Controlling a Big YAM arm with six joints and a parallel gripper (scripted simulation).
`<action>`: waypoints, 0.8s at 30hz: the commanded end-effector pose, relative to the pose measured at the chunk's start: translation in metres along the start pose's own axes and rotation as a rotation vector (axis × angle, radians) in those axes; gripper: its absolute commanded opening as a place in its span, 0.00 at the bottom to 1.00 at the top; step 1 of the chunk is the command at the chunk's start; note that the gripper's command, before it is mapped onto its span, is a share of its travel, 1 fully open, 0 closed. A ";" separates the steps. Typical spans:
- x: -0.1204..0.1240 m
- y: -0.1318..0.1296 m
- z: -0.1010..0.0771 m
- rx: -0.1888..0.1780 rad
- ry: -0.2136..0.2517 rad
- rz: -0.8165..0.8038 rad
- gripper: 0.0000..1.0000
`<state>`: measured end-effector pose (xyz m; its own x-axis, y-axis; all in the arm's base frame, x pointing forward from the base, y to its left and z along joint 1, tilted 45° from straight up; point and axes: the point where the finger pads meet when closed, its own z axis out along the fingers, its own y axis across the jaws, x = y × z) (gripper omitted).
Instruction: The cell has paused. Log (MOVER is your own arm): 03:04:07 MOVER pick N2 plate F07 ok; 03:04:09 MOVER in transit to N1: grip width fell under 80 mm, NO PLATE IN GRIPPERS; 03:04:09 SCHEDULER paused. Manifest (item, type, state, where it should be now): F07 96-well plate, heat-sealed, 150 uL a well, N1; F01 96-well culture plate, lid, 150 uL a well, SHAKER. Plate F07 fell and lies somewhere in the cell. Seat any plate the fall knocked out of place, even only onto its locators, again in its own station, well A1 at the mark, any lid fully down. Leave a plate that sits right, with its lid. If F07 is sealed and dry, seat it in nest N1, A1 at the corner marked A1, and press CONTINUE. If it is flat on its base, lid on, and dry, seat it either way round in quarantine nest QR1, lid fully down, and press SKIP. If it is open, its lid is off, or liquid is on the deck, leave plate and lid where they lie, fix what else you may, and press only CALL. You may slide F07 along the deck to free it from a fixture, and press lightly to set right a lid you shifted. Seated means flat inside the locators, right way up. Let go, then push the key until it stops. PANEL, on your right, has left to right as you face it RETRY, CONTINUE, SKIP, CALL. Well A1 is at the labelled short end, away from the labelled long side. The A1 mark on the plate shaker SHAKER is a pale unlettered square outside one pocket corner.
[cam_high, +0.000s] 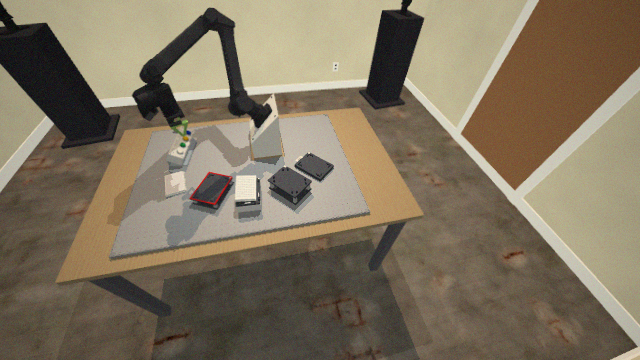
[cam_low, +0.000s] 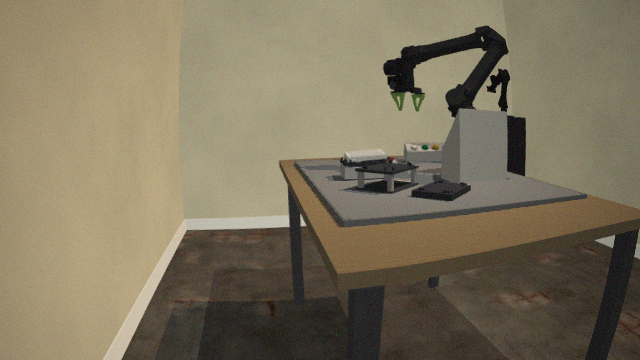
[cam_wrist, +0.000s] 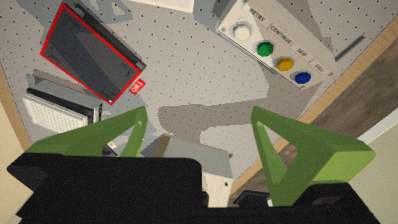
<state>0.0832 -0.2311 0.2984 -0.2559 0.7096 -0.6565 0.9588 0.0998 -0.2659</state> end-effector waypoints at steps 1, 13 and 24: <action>-0.002 0.000 -0.002 -0.001 -0.010 -0.179 1.00; -0.002 0.000 -0.002 0.000 -0.010 -0.512 1.00; -0.002 0.000 -0.002 0.001 -0.010 -0.813 1.00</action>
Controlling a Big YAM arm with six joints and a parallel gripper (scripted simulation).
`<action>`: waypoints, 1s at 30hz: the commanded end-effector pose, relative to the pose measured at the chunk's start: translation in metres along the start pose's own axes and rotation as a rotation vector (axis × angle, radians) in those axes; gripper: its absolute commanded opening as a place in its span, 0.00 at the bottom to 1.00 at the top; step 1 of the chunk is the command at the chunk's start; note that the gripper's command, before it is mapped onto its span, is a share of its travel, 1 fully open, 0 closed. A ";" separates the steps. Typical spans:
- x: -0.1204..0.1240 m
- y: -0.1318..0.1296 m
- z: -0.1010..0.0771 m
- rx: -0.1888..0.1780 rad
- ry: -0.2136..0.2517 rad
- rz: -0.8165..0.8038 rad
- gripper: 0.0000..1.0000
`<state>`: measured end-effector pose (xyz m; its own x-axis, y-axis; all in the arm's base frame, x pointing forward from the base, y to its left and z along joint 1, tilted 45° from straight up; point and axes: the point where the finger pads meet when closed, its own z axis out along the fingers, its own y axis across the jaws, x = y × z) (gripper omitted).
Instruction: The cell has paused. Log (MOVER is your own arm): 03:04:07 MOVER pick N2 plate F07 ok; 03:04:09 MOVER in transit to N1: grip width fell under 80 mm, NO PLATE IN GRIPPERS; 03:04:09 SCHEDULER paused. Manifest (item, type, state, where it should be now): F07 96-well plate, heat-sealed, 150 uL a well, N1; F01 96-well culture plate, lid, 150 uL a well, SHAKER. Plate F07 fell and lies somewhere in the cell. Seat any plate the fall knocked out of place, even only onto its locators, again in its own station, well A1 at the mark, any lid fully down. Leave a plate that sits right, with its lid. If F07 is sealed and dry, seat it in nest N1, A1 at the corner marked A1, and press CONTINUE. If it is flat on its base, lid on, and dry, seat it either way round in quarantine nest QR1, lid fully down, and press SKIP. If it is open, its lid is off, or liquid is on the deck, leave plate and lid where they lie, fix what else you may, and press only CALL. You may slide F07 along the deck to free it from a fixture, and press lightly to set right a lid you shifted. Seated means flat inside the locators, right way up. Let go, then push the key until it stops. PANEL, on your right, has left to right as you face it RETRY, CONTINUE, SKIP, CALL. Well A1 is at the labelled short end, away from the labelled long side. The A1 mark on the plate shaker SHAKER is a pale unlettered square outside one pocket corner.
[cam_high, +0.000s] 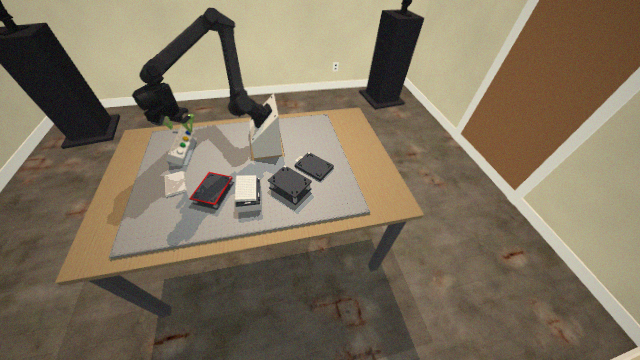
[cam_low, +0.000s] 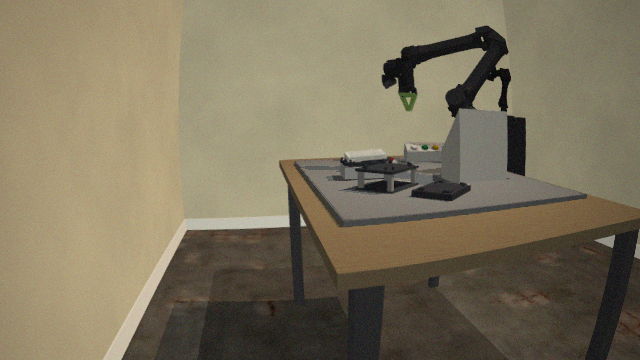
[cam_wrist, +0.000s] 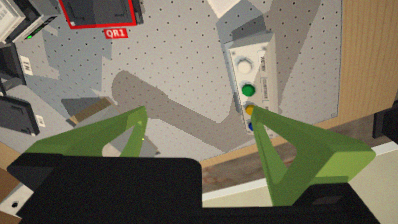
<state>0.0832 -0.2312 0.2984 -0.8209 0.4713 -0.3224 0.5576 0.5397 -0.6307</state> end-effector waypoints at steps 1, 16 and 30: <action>-0.001 -0.001 -0.002 0.004 -0.009 -0.134 1.00; -0.001 -0.001 -0.002 0.005 -0.008 -0.407 1.00; -0.028 0.062 0.000 -0.003 0.003 -0.412 1.00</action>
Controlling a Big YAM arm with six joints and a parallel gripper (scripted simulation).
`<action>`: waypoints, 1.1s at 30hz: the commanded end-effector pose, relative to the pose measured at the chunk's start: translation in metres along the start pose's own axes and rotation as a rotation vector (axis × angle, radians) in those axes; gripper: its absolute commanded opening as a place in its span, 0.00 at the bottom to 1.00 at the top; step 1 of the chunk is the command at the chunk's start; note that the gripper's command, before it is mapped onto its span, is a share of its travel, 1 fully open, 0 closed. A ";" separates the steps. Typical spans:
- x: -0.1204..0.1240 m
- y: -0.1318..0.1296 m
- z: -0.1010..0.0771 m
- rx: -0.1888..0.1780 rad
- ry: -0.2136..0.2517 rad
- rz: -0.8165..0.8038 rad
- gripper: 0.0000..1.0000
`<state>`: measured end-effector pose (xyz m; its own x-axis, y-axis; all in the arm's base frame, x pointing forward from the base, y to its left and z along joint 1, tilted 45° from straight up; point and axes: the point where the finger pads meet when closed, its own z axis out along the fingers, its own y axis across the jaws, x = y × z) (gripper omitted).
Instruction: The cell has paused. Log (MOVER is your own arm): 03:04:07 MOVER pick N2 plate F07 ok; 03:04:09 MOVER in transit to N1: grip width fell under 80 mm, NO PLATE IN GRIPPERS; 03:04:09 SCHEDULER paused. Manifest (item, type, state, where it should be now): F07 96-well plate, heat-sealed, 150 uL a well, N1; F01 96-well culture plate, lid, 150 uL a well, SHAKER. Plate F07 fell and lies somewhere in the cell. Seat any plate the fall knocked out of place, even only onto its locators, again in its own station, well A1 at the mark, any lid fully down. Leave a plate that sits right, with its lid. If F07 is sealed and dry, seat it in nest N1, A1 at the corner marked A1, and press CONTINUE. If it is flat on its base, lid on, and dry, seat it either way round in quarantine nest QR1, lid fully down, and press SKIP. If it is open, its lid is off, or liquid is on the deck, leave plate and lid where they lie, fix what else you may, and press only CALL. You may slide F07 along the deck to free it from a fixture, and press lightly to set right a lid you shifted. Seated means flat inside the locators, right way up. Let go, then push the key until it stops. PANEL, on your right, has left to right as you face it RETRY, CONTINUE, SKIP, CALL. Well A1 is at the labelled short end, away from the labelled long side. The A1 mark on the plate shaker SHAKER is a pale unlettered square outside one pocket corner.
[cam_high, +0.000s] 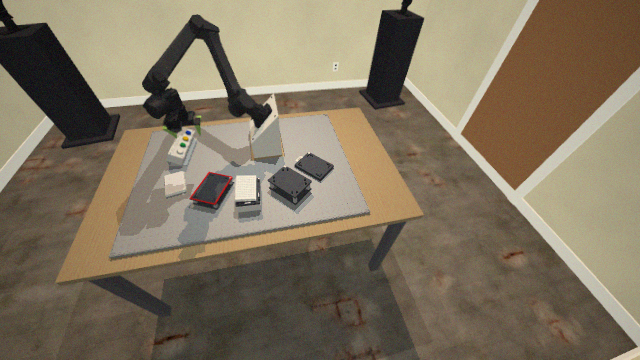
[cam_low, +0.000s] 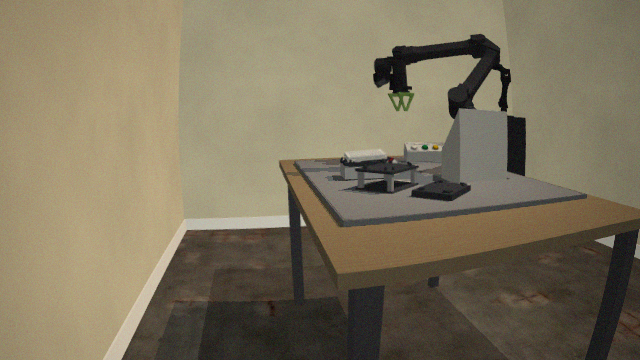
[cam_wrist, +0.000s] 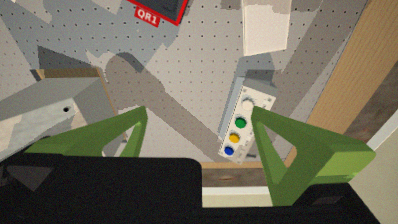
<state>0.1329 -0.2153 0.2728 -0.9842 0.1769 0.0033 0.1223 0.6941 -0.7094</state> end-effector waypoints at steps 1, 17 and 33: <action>-0.012 0.010 -0.002 -0.004 -0.004 0.062 1.00; -0.055 0.062 -0.002 -0.001 -0.005 0.060 1.00; -0.088 0.125 -0.003 -0.004 -0.012 0.064 1.00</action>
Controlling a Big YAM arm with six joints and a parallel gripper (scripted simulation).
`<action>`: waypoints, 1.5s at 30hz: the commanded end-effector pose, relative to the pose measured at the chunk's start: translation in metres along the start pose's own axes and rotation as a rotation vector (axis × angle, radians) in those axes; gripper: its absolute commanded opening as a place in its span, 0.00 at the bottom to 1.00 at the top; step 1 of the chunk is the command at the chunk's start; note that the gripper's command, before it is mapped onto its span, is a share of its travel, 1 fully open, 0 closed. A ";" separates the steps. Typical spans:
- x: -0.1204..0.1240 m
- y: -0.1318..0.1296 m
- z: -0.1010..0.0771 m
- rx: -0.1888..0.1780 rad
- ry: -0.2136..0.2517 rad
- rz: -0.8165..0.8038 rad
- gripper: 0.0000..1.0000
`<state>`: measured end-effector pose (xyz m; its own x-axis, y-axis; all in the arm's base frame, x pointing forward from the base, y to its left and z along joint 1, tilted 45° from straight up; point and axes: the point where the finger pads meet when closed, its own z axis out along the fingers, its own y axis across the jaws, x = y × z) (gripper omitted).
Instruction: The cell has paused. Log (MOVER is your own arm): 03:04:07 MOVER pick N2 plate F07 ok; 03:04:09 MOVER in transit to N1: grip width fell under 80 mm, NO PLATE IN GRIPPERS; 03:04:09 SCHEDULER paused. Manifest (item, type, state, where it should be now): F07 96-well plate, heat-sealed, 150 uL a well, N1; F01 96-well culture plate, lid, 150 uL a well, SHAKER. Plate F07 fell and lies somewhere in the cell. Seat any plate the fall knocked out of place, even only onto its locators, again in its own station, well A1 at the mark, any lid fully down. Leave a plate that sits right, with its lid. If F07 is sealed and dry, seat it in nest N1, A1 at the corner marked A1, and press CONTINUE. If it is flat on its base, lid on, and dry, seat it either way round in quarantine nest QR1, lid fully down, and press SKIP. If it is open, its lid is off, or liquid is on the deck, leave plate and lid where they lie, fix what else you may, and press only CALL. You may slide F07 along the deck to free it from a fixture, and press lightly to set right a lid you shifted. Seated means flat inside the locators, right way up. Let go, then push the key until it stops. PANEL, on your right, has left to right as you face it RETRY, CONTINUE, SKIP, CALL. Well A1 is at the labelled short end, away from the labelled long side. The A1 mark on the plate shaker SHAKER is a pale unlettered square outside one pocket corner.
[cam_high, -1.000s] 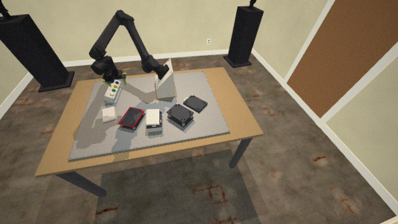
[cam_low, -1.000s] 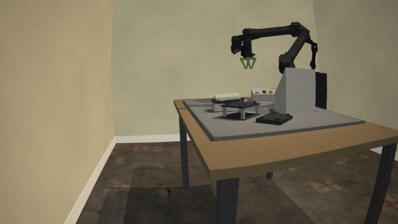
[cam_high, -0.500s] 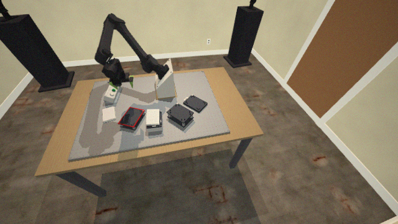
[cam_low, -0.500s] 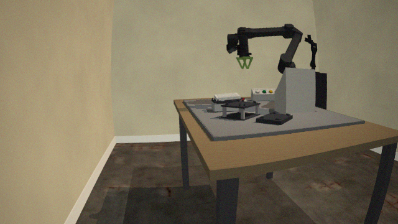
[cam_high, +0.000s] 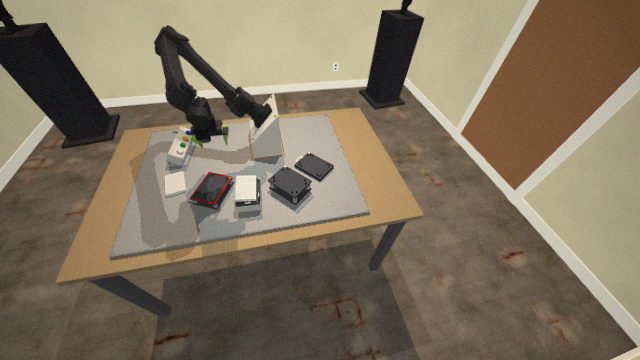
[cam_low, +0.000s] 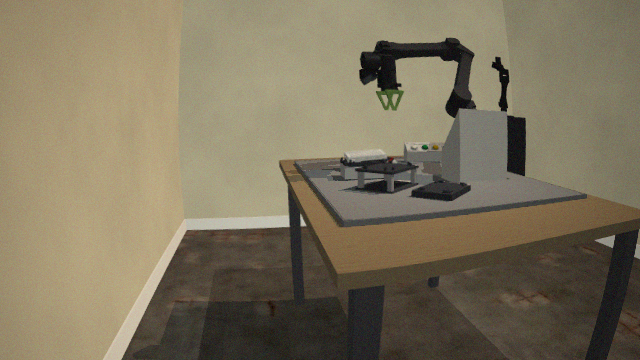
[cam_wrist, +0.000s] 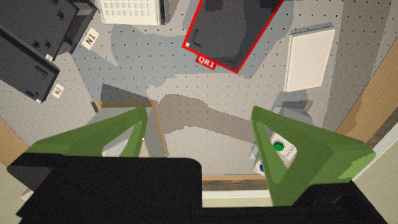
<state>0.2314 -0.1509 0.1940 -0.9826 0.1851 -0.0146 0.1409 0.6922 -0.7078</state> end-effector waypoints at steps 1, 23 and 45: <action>-0.002 0.018 -0.001 -0.003 -0.005 0.045 1.00; -0.016 0.086 -0.002 -0.003 0.000 0.080 1.00; -0.115 0.086 0.021 -0.006 -0.027 0.084 1.00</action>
<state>0.3249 -0.1202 0.1099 -0.9692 0.2389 -0.0595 0.2100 0.6765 -0.7059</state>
